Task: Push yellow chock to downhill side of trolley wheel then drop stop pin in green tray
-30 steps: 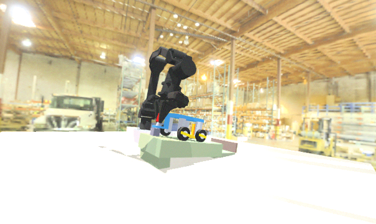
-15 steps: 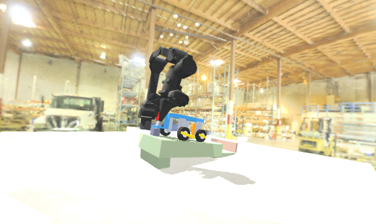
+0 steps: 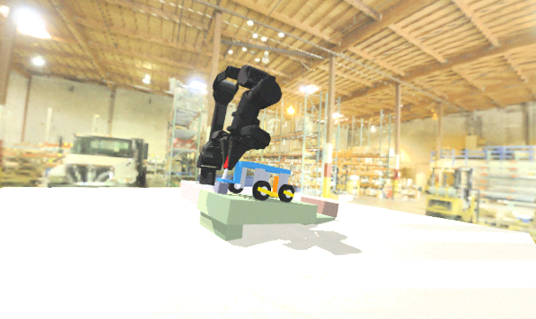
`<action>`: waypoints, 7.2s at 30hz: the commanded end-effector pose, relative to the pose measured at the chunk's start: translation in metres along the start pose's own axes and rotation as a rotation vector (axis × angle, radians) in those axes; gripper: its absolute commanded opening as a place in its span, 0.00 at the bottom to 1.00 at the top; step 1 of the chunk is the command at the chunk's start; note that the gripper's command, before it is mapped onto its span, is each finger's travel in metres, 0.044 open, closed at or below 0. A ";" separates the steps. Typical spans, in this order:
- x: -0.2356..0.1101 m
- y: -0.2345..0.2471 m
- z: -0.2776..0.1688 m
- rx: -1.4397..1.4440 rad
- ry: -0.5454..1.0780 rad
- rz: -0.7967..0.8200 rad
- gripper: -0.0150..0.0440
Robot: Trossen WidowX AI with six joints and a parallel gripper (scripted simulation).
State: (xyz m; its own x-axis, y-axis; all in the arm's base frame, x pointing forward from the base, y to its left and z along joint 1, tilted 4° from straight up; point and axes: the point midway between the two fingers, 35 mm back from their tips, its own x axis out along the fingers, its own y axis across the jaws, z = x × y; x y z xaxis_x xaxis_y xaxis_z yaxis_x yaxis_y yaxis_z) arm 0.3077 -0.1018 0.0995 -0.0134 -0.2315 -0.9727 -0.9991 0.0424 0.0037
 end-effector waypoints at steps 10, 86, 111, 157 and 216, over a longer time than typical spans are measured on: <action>-0.010 0.000 -0.002 0.006 0.004 -0.006 0.25; -0.027 0.000 -0.037 0.006 0.007 -0.006 0.25; -0.023 0.083 -0.039 0.004 0.007 0.002 0.25; -0.039 0.082 0.116 0.004 -0.010 0.002 0.25; -0.048 0.084 0.173 -1.114 -0.218 -0.137 0.25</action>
State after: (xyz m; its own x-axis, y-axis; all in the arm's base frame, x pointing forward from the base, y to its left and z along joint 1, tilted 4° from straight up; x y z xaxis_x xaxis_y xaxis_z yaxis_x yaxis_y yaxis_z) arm 0.2318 0.0805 0.1044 -0.0129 -0.0151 -0.9998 -0.5477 -0.8365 0.0197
